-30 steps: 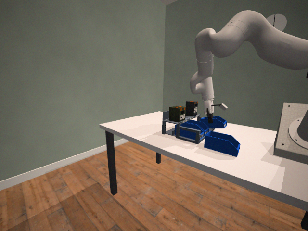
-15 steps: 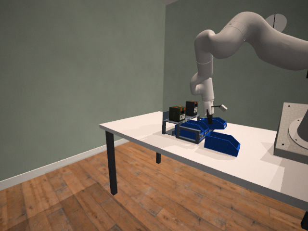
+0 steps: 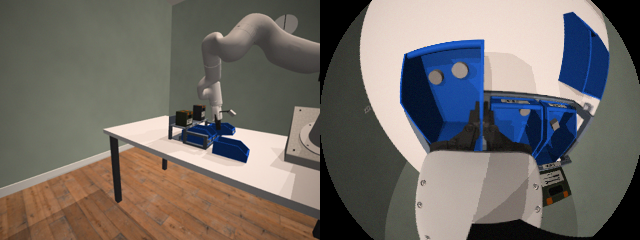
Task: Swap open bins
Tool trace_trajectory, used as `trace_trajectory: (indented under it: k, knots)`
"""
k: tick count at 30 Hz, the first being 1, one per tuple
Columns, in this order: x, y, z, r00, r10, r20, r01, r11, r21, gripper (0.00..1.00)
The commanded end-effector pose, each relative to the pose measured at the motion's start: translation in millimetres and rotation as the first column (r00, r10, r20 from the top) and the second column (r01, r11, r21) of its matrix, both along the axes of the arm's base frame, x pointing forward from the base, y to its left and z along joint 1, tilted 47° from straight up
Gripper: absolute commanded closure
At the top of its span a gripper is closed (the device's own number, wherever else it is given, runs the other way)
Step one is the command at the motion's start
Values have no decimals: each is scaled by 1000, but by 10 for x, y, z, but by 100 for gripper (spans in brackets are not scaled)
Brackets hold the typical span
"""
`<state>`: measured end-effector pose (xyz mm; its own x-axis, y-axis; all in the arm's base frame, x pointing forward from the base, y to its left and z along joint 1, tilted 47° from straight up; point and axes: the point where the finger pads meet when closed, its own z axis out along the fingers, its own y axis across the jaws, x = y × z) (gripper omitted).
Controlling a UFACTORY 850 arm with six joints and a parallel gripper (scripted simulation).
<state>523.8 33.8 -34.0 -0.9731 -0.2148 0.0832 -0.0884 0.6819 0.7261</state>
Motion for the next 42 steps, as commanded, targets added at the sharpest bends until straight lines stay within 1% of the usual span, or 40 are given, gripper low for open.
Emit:
trace_trajectory:
  k: [1, 23, 42]
  knots:
    - [8, -4, 2, 1000, -1, 2, 1, 1000, 0, 100]
    - [16, -2, 2, 1000, -2, 3, 2, 1000, 0, 100]
    - [92, 13, -3, 1000, -18, 17, 18, 1000, 2, 100]
